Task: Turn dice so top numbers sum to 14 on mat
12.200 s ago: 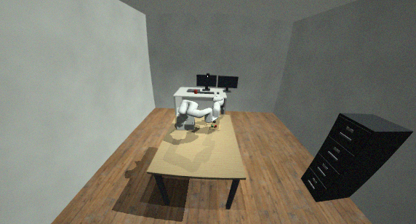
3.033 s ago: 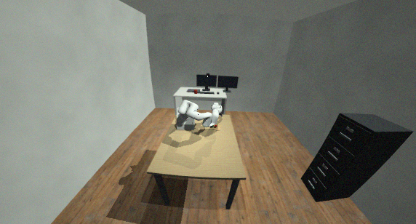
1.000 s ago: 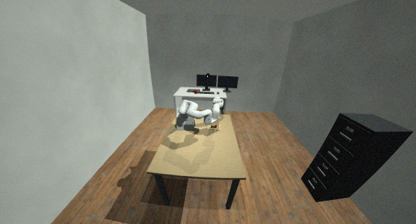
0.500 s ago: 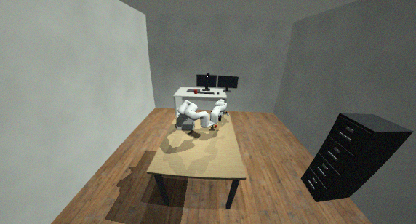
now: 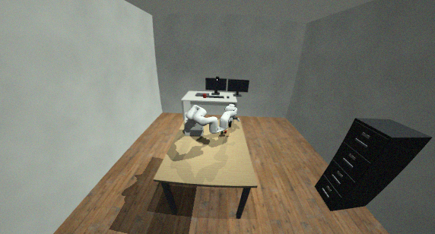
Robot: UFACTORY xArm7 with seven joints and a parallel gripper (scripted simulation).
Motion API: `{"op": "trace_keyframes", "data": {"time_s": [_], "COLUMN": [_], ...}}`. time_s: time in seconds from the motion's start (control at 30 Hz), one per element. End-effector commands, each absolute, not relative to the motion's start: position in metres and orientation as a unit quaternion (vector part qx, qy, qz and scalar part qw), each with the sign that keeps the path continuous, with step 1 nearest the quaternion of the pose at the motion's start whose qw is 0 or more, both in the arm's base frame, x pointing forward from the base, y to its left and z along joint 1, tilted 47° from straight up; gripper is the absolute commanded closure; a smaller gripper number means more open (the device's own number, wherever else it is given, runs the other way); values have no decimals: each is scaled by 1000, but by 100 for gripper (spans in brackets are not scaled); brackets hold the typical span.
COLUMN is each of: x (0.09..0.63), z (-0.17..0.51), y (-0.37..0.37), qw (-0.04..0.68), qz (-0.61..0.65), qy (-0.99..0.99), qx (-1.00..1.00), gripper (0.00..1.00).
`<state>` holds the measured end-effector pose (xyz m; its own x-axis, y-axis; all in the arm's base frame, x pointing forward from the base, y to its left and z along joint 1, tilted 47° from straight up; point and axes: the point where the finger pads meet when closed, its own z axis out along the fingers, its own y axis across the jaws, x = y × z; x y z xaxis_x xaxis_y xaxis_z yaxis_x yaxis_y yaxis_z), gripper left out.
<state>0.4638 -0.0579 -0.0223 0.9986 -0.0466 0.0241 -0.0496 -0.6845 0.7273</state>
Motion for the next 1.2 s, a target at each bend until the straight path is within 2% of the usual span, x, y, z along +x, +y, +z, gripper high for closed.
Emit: {"op": "trace_keyframes", "data": {"time_s": [0.0,0.7,1.17], "x": [465,465,465], "z": [-26,-80,-85], "y": [-61,-117,-122], "qw": [395,395,395], "qz": [4,4,4], "qy": [-26,-26,-26], "qx": [918,918,918], "gripper": [79,79,79]}}
